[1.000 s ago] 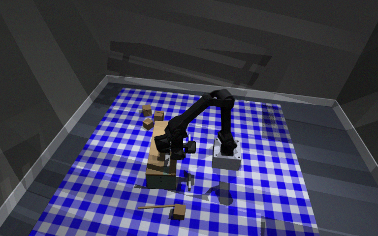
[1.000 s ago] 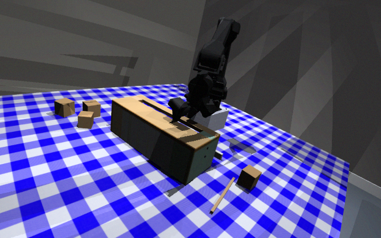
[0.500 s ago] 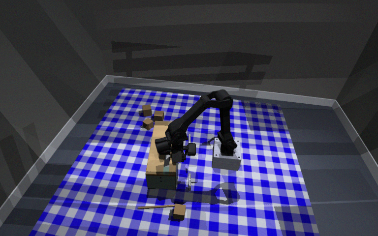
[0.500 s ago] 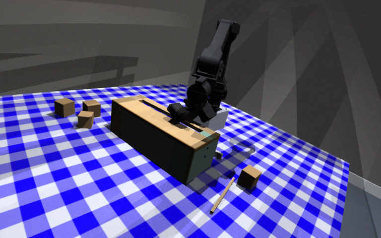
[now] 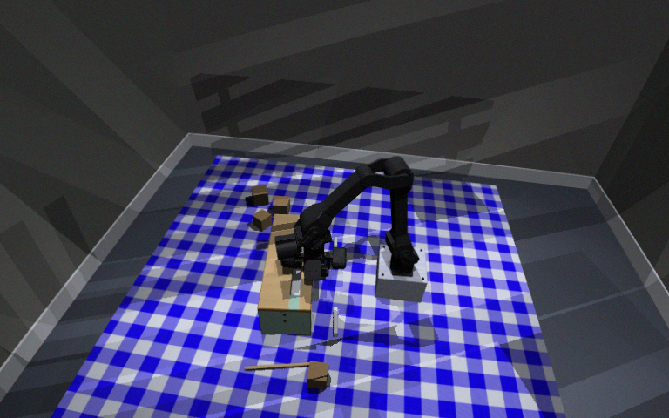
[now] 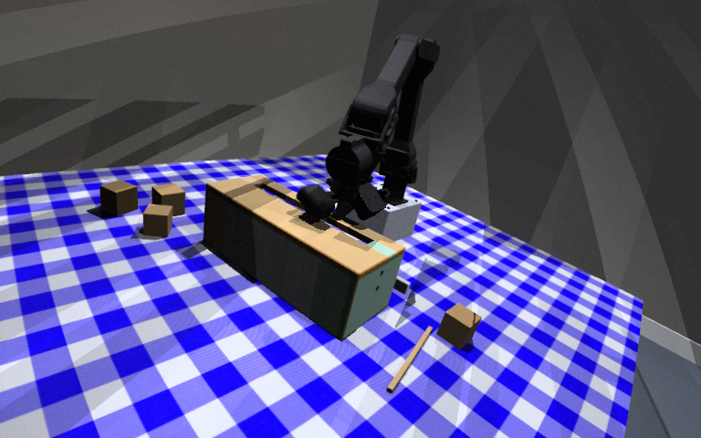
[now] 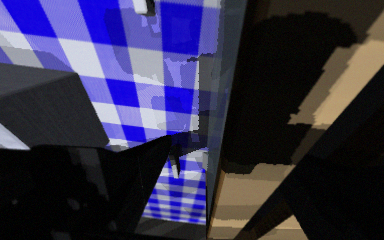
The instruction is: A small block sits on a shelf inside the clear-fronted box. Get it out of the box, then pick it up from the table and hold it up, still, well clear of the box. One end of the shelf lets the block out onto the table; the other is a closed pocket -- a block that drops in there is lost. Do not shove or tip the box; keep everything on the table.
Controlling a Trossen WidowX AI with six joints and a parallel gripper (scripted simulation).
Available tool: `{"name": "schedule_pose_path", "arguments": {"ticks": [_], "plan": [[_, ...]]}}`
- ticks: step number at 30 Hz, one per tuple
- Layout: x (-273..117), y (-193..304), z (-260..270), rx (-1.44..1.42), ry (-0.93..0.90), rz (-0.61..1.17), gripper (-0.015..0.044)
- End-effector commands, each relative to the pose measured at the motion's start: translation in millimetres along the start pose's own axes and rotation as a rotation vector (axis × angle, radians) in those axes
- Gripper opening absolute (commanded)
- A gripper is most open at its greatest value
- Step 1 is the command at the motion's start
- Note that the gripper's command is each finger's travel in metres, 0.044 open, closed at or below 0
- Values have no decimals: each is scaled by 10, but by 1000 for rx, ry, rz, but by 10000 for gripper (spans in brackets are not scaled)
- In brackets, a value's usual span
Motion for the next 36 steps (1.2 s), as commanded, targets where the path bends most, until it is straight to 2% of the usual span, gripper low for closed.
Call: {"name": "schedule_pose_path", "arguments": {"ticks": [1,36], "plan": [[34,113,20,0,2,7,400],[289,842,80,0,2,13,400]]}}
Point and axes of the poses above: the point midway between the two fingers, 35 mm back from their tips, its own x axis out along the fingers, its own z axis across the jaws, y = z × x, the point moved 9 cm from there along -x, back along the fingers, and after that the axes turned 5 degrees about -x, right-handed, at the moved point
